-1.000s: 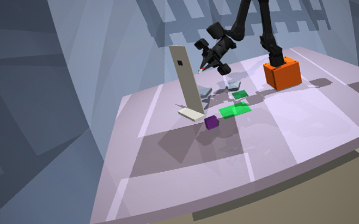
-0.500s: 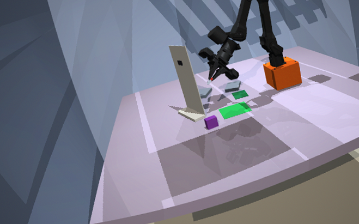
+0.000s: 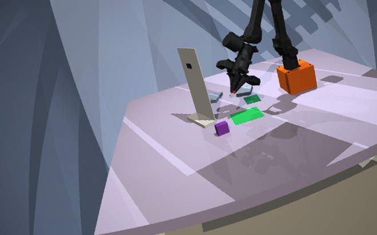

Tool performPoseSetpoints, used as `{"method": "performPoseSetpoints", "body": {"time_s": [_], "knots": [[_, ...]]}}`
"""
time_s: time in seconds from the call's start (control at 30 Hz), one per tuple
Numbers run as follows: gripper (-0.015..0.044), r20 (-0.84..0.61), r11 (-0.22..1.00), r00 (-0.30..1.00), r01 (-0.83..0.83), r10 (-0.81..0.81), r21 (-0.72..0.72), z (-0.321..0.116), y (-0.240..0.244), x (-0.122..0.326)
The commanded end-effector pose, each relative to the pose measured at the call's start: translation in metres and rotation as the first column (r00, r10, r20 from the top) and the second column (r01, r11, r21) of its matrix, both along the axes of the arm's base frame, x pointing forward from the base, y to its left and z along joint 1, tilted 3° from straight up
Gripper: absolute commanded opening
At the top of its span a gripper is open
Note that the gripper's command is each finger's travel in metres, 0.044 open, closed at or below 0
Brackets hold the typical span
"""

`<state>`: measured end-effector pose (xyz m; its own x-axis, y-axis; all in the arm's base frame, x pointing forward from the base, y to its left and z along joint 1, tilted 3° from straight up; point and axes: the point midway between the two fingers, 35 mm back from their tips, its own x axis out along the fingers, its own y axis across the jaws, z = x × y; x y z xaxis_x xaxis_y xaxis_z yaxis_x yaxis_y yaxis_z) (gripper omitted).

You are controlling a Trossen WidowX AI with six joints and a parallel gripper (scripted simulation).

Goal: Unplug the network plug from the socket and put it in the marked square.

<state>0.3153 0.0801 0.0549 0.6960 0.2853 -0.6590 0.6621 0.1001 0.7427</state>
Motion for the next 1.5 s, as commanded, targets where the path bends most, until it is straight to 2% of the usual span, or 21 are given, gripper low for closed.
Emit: {"method": "performPoseSetpoints", "body": {"time_s": [0.0,0.3,1.47], "knots": [[0.0,-0.036,0.998,0.999,-0.011,0.009,-0.055,-0.007,0.005,-0.007],[0.0,-0.11,0.985,0.994,-0.038,0.02,-0.166,-0.022,0.012,-0.023],[0.0,-0.111,0.985,0.994,-0.039,0.02,-0.166,-0.054,0.014,-0.018]]}}
